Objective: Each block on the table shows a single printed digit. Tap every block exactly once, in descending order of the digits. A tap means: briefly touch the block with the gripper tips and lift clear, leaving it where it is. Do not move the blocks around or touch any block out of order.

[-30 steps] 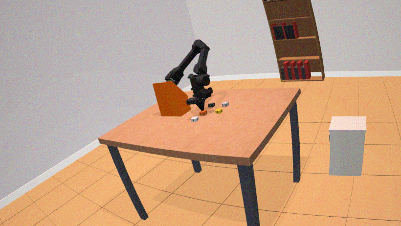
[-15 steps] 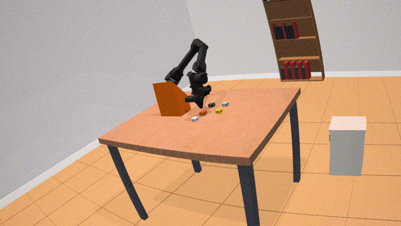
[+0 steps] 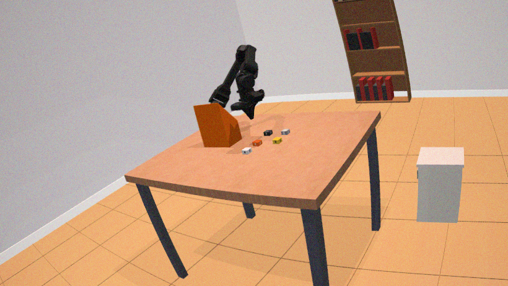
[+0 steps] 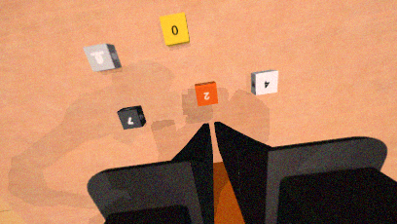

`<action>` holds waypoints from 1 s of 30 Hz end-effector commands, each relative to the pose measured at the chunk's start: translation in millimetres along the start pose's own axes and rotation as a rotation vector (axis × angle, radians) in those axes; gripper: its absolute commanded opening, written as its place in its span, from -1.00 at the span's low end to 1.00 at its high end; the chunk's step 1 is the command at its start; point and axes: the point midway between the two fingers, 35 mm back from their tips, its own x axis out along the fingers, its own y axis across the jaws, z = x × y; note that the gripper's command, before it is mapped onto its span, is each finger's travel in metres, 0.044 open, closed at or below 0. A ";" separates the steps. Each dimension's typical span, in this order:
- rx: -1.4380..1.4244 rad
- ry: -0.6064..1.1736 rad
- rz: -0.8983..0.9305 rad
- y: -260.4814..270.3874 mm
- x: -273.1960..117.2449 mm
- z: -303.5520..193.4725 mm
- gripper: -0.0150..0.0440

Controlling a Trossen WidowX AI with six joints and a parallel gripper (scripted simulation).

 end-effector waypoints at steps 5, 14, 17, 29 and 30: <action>-0.012 0.007 -0.002 30.0 -1.1 73.9 -0.42; -0.014 0.008 0.002 39.9 0.5 90.1 -0.42; -0.013 0.007 -0.001 38.9 31.6 92.2 -0.42; -0.014 0.007 0.006 41.0 85.6 89.3 -0.42; -0.014 0.007 0.006 41.0 87.3 89.3 -0.42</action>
